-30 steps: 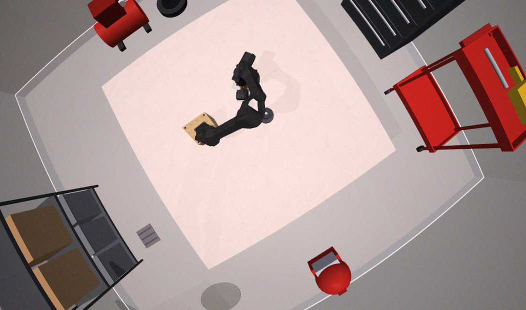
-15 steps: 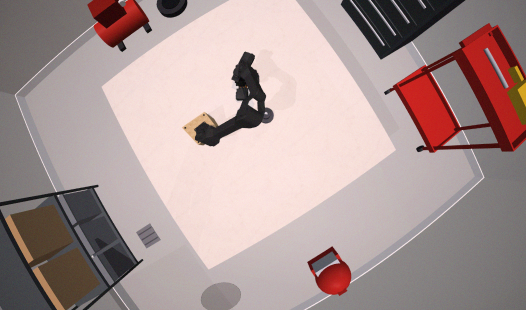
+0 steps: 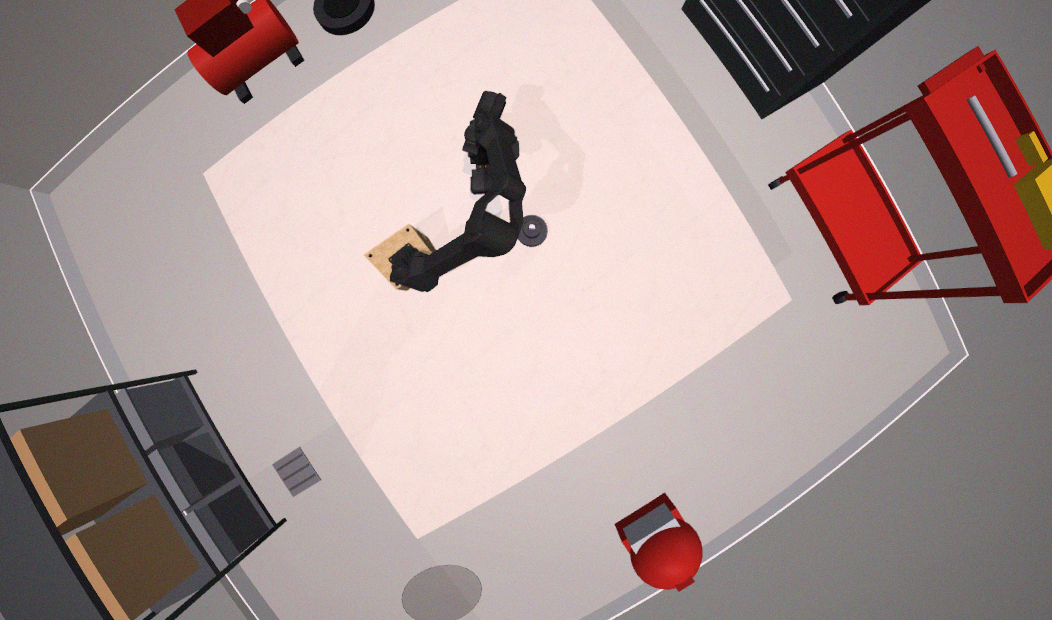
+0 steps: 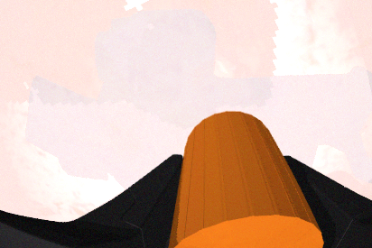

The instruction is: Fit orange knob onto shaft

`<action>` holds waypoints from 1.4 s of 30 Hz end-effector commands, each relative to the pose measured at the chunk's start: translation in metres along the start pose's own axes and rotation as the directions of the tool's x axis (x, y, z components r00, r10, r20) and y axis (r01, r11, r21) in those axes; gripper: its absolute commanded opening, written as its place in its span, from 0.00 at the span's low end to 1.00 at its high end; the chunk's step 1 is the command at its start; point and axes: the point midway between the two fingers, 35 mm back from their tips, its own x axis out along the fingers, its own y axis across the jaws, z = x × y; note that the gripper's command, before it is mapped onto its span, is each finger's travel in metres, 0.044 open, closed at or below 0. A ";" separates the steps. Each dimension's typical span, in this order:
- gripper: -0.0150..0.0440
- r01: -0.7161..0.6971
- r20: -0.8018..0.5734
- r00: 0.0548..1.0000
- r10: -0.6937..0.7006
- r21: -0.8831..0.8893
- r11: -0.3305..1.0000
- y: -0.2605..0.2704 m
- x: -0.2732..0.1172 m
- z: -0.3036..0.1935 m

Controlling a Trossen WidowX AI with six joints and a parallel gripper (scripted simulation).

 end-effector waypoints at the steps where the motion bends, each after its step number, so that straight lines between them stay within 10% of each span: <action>1: 0.25 -0.020 0.004 1.000 0.020 0.011 1.000 0.004 -0.016 0.003; 42: 0.25 -0.026 0.000 1.000 0.026 0.008 1.000 -0.017 -0.092 0.020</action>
